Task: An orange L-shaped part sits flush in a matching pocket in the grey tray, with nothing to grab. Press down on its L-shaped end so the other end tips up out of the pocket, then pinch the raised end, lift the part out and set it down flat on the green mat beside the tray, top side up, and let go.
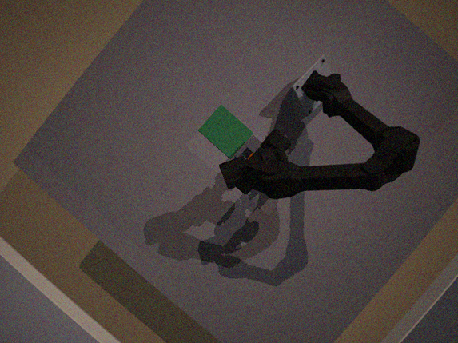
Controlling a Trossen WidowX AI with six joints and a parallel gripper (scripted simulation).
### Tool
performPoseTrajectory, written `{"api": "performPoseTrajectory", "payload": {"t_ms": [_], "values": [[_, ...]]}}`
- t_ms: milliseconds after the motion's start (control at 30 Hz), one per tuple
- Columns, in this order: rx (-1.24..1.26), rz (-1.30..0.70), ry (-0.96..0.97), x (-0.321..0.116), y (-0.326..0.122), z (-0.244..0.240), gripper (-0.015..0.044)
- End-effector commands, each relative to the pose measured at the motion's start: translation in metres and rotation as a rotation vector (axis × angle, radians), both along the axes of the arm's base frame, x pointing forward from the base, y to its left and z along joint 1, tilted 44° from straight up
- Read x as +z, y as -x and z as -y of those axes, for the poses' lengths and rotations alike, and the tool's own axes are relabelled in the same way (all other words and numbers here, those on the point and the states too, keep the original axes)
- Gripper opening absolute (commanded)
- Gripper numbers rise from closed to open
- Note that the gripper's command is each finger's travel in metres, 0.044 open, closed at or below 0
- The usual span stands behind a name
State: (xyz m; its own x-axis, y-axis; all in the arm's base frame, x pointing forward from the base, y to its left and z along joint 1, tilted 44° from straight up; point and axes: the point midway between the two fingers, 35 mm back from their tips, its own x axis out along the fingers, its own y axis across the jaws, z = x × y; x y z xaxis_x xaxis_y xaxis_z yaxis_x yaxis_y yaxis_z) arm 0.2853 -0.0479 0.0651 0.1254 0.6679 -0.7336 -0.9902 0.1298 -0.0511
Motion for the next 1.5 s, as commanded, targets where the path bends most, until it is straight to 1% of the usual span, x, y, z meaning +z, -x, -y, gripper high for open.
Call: {"api": "performPoseTrajectory", "payload": {"t_ms": [0, 967, 1100, 1467], "values": [[-0.007, -0.003, -0.007, -0.004, 0.0, -0.003, 0.028], [-0.007, -0.002, -0.009, -0.036, -0.005, -0.033, 0.028], [-0.003, 0.005, -0.001, -0.033, -0.007, -0.03, 0.0175], [-0.003, 0.005, -0.001, -0.033, -0.007, -0.03, 0.0102]]}}
